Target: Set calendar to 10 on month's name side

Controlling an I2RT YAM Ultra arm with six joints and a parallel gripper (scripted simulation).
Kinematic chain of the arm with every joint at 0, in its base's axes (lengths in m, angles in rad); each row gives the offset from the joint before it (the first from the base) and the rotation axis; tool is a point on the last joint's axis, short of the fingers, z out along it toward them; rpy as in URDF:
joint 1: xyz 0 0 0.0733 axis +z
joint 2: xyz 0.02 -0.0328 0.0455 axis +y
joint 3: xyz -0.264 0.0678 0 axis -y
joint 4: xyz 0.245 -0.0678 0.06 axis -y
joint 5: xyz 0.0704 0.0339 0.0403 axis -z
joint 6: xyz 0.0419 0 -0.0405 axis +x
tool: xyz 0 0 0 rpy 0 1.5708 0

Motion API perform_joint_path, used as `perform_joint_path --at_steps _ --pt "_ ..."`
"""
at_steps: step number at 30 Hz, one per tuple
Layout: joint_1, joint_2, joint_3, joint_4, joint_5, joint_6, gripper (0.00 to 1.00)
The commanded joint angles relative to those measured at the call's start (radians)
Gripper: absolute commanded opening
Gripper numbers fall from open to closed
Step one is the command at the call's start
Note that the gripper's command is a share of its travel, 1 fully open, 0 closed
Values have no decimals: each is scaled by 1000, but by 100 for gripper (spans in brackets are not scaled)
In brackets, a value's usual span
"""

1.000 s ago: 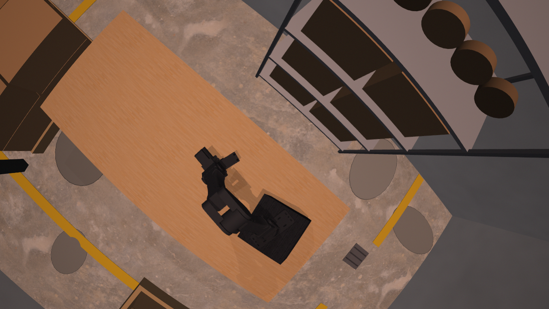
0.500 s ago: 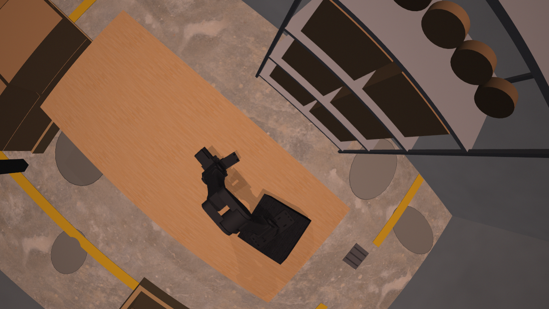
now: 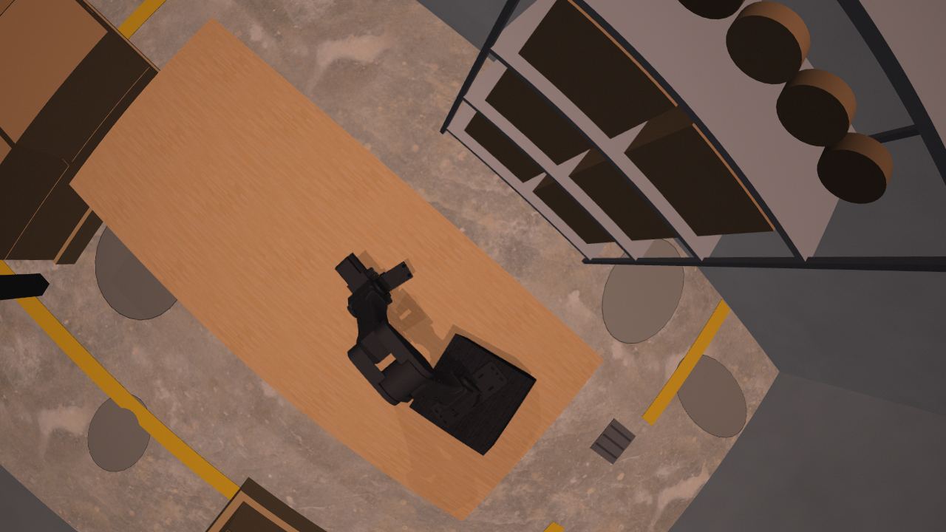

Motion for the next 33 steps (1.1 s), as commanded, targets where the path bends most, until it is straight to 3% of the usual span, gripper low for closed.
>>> perform_joint_path --at_steps 1,11,23,33 --pt "0 -5 1 1 12 1 26" --pt "-7 -51 3 -48 10 -5 26" --pt "-49 -285 77 -360 -8 -44 26" --pt "-53 -302 88 -389 -10 -48 26"
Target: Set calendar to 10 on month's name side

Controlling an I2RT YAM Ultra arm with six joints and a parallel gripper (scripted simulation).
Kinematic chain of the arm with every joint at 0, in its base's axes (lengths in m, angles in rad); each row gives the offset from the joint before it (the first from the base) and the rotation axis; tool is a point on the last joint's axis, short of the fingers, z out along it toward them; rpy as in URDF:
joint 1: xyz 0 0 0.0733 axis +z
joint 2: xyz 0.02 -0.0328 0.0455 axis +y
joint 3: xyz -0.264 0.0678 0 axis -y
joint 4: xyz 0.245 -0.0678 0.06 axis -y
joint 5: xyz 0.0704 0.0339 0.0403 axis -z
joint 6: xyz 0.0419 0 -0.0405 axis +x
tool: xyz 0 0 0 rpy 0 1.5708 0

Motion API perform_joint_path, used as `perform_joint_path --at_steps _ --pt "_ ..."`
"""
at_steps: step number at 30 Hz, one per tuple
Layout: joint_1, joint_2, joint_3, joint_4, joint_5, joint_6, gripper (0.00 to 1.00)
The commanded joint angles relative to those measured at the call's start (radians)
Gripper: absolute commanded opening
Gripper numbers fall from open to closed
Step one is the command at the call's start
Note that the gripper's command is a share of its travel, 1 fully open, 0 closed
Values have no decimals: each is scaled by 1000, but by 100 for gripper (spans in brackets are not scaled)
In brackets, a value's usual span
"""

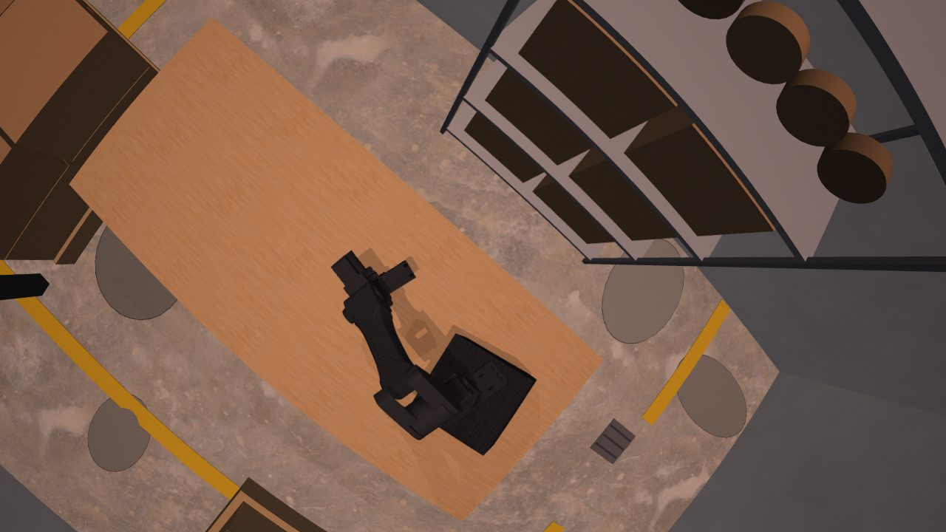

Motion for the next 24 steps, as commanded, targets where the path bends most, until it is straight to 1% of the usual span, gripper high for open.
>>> perform_joint_path --at_steps 1,5,10,12,15,16,20,21,22,24 --pt "-1 -9 6 -29 0 -1 26" --pt "-1 -9 6 -29 1 -1 26" --pt "7 -7 9 -29 4 -33 26" --pt "24 -3 15 -29 11 -98 26" --pt "63 7 29 -29 28 -249 26" --pt "68 9 30 -30 30 -268 26" --pt "107 19 44 -30 47 -420 26" --pt "107 19 44 -30 47 -421 26" --pt "123 23 50 -30 54 -482 26" --pt "140 27 56 -30 61 -547 26"
